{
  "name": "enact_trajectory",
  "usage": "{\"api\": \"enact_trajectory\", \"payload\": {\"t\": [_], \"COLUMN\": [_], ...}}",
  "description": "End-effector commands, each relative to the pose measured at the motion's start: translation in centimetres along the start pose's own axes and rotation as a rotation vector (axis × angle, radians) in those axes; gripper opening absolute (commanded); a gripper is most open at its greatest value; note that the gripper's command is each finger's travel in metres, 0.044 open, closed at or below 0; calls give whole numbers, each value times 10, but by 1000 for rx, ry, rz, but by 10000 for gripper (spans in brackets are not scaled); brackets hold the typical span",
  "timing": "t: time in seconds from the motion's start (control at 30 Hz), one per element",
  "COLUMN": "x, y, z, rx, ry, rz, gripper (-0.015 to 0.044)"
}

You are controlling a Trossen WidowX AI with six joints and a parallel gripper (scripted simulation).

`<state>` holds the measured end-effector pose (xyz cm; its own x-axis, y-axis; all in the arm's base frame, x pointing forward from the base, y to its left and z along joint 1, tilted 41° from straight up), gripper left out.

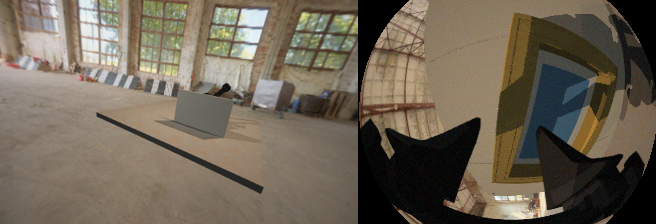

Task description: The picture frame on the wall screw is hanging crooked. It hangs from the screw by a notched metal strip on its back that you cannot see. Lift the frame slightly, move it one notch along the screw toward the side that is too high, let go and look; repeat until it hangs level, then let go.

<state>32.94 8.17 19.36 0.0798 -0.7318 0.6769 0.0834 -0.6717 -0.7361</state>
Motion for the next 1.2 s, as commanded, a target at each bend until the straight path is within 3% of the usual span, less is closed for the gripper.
{"api": "enact_trajectory", "payload": {"t": [0.0, 0.8, 1.0, 1.17], "x": [0, 0, 0, 0], "y": [-1, -1, -1, -1], "z": [0, 1, 1, 1], "rx": [4, 4, 4, 4], "ry": [0, 0, 0, 0], "rz": [4, 4, 4, 4], "gripper": [260, 260, 103, 69]}}
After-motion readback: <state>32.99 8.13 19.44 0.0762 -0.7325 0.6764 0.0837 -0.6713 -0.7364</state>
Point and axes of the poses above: the point midway between the two fingers, 35 mm back from their tips, its own z axis out along the fingers, its own x axis across the jaws, y = z × x, the point moved 5 cm from there along -z, back along the fingers, and after that the axes turned 11 degrees about -z, right-handed, at the moved point
